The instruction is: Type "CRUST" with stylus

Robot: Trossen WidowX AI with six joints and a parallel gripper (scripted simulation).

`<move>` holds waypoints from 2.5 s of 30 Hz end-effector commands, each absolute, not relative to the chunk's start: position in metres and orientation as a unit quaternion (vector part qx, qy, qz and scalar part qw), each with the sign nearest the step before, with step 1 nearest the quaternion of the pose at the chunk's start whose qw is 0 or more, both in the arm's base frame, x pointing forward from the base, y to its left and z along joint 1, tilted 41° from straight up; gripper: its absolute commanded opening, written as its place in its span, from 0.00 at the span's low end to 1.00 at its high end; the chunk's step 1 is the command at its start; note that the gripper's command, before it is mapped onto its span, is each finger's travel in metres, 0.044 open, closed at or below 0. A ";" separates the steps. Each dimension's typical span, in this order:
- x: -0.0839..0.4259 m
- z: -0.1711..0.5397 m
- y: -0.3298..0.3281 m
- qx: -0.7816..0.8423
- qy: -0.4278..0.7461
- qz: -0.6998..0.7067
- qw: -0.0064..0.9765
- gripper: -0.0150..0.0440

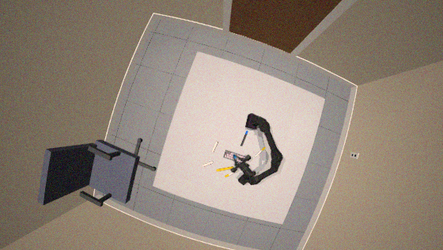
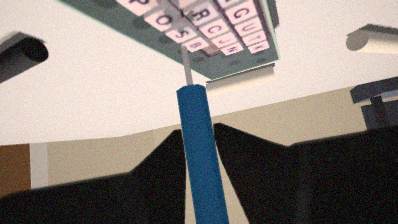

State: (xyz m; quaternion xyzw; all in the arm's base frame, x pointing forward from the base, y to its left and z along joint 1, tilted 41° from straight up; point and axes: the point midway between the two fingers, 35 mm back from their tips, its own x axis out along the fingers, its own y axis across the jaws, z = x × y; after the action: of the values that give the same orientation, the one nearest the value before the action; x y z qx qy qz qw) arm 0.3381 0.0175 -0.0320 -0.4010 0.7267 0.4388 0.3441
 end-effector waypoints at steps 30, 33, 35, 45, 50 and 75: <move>0.337 -0.041 0.025 -0.398 0.728 0.439 0.345 0.39; 0.336 -0.042 0.026 -0.398 0.728 0.439 0.345 0.39; 0.336 -0.043 0.027 -0.398 0.728 0.439 0.345 0.39; 0.337 -0.039 0.023 -0.398 0.728 0.439 0.345 0.39; 0.338 -0.020 0.006 -0.399 0.728 0.438 0.345 0.39; 0.363 -0.027 -0.016 -0.398 0.729 0.436 0.347 0.25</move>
State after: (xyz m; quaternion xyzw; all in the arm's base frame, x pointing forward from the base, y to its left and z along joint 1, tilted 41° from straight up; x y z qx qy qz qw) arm 0.3548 -0.0092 -0.0198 -0.3964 0.7279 0.4334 0.3538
